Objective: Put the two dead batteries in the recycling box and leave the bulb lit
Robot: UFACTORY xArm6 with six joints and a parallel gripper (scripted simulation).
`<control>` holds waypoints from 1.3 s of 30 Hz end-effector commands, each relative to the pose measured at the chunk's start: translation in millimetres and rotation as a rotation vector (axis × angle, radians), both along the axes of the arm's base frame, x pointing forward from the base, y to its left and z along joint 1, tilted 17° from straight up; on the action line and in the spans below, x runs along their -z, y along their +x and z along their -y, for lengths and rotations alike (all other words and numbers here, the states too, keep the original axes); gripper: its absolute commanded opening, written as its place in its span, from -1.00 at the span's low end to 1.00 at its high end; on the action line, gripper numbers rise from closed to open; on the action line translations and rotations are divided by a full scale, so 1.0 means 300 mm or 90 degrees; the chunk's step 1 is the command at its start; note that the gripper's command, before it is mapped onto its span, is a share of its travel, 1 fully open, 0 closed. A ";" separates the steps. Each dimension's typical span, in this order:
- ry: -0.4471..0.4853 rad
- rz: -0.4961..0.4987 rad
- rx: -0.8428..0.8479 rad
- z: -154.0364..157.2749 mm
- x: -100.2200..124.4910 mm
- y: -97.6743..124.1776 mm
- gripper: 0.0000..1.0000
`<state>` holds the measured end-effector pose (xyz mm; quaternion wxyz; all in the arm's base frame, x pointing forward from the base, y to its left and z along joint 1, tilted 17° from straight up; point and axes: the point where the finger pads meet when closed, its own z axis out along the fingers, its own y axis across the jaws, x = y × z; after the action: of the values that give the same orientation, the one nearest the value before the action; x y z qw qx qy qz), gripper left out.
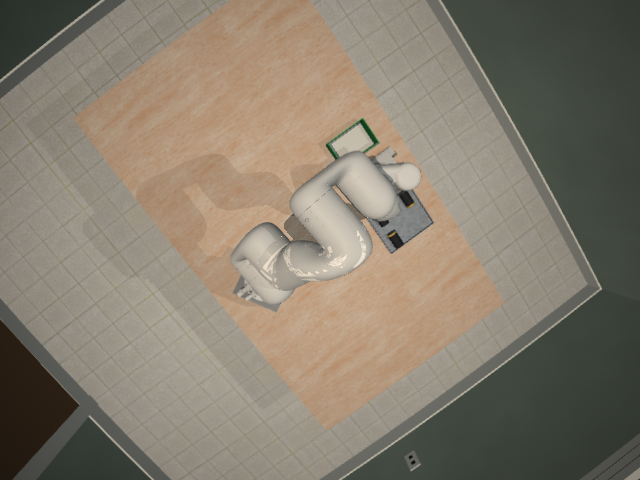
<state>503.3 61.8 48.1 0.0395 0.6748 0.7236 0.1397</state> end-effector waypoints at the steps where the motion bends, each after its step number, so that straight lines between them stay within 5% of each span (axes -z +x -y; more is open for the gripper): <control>1: 0.000 0.001 0.000 0.002 -0.021 -0.003 0.01; 32: 0.000 0.001 0.000 0.002 -0.023 -0.003 0.01; 36: 0.000 0.001 0.000 0.007 -0.053 -0.011 0.01; 39: 0.000 0.001 0.000 0.021 -0.144 -0.035 0.01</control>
<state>498.0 59.5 63.0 0.0382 0.6750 0.7238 0.1379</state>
